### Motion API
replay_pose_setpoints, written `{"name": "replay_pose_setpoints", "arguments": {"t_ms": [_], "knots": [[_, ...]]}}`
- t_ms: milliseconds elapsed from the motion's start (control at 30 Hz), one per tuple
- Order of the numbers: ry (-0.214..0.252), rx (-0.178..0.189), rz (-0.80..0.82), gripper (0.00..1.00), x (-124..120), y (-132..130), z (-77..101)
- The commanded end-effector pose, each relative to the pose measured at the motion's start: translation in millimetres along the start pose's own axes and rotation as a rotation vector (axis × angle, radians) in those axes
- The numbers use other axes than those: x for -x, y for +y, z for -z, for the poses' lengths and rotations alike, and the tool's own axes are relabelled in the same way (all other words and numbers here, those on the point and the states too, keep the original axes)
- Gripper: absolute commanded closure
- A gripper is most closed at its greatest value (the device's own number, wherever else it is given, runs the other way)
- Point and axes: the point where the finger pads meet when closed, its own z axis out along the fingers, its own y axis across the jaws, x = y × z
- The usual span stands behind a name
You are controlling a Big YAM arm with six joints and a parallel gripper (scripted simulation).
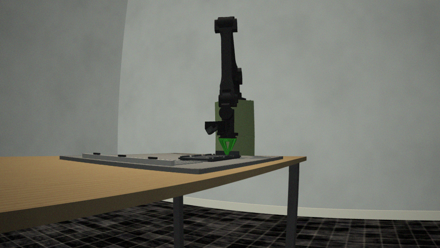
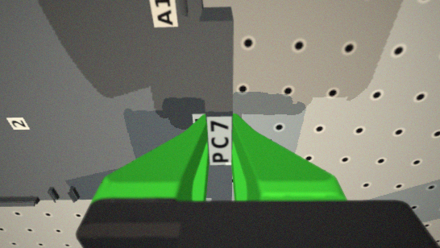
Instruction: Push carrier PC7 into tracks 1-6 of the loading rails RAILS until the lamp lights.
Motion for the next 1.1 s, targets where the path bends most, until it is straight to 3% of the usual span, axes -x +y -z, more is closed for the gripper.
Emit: {"name": "replay_pose_setpoints", "arguments": {"t_ms": [0,767,1067], "knots": [[0.003,0.028,-0.079,1.00,4,12,11.0],[0.003,0.028,-0.079,1.00,4,12,11.0],[0.002,0.022,-0.056,1.00,-10,11,10.2]]}}
